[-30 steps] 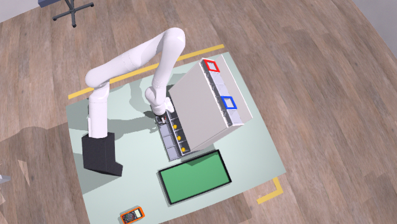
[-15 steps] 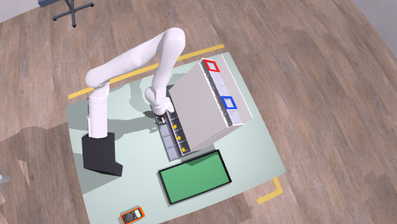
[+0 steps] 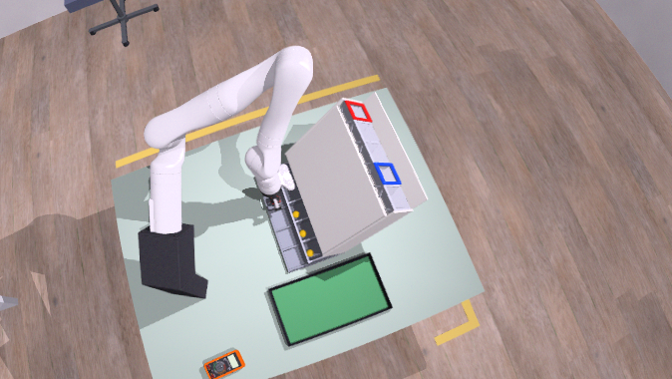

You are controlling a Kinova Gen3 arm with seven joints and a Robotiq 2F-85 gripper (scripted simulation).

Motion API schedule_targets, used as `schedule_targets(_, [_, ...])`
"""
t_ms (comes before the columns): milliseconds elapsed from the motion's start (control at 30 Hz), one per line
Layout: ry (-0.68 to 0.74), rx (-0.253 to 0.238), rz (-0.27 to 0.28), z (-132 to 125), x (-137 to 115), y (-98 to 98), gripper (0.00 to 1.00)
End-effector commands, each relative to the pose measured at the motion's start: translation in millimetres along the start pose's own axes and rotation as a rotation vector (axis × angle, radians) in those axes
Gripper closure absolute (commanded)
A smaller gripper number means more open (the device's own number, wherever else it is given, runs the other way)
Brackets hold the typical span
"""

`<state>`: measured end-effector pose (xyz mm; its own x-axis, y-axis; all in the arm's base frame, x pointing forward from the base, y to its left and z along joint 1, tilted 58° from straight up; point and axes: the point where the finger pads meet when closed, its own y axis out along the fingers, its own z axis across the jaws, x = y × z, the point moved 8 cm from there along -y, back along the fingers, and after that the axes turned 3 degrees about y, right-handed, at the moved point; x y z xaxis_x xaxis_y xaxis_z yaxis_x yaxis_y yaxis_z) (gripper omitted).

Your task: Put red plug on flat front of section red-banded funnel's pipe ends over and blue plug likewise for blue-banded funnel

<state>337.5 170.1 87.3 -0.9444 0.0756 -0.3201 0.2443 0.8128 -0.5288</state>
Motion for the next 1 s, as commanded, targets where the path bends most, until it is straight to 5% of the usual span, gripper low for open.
schedule_targets(0, [0.0,0.0,-0.002,0,0,-18.0,0.35])
schedule_targets(967, [0.0,-0.001,-0.002,0,-1,-37.6,0.35])
